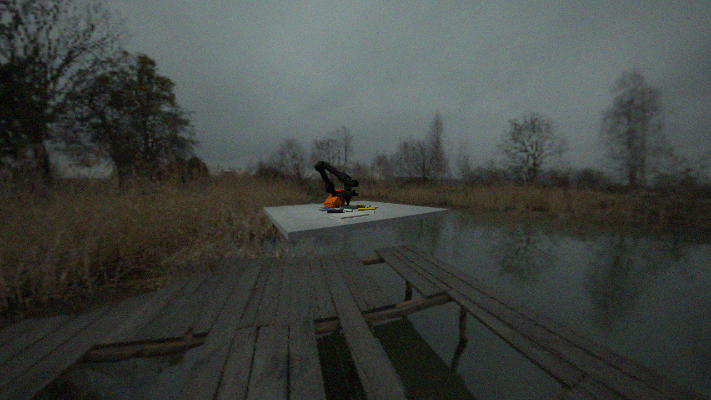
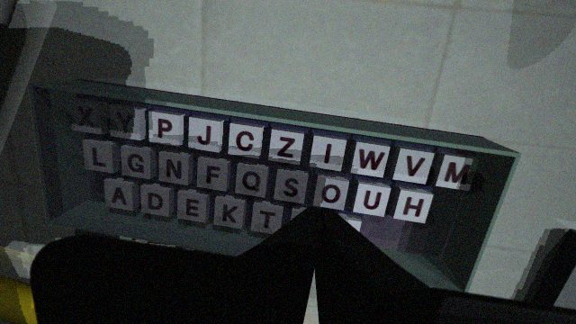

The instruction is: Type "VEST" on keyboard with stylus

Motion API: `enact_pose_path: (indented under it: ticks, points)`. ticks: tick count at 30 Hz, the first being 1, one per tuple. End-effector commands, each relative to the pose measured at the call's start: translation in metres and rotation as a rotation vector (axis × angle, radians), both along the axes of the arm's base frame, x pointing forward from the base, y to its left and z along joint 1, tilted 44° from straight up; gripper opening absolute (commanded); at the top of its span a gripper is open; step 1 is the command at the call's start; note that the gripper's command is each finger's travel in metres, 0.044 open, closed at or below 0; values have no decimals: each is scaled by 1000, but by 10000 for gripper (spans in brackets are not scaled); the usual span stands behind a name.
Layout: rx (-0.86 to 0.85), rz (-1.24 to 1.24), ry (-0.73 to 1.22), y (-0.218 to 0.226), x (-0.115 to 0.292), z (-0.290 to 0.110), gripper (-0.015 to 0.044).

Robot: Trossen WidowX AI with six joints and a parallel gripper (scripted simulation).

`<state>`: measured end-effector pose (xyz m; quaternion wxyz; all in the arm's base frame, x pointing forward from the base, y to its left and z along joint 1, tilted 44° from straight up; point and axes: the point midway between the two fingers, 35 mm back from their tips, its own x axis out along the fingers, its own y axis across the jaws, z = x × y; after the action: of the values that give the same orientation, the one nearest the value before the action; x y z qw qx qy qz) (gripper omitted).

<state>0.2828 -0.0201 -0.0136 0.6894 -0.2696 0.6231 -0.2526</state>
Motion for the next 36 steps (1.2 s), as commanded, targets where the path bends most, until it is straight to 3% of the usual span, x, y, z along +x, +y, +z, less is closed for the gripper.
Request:
enact_pose_path:
  ticks: [1,27,36]
  points:
    - [-7,-8,-13,-24,-1,23,0]
    - [-5,-8,-11,-6,-28,2,0]
    - [-1,-8,-12,43,-27,-45,0]
